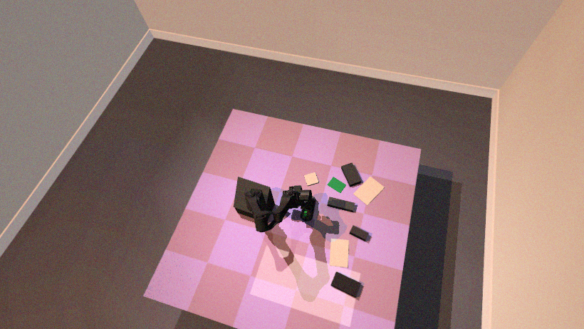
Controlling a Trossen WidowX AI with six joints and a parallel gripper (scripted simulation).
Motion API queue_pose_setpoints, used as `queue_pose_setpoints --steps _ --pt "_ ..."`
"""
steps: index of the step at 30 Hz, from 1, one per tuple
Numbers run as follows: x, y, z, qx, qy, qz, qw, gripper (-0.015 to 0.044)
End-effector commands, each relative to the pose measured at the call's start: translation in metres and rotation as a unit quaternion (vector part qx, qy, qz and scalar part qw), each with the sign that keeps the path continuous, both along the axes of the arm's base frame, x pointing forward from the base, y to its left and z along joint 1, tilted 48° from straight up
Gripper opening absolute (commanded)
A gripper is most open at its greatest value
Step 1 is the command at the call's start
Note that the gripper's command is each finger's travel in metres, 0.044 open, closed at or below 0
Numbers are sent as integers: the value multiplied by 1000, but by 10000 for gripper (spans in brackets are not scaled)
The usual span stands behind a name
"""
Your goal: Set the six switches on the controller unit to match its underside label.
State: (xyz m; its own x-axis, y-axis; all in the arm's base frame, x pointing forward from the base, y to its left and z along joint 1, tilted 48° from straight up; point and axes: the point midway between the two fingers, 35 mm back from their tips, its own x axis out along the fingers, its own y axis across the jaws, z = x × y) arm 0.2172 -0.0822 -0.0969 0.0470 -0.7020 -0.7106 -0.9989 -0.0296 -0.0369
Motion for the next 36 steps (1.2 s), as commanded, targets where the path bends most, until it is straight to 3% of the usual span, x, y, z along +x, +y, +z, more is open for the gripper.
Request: queue_pose_setpoints --steps 1,3,36 --pt "-16 -23 11 -23 -29 31 999 46" --pt "-18 -26 14 -27 -33 35 998 0" --pt "-22 -51 -12 -21 -30 32 999 0"
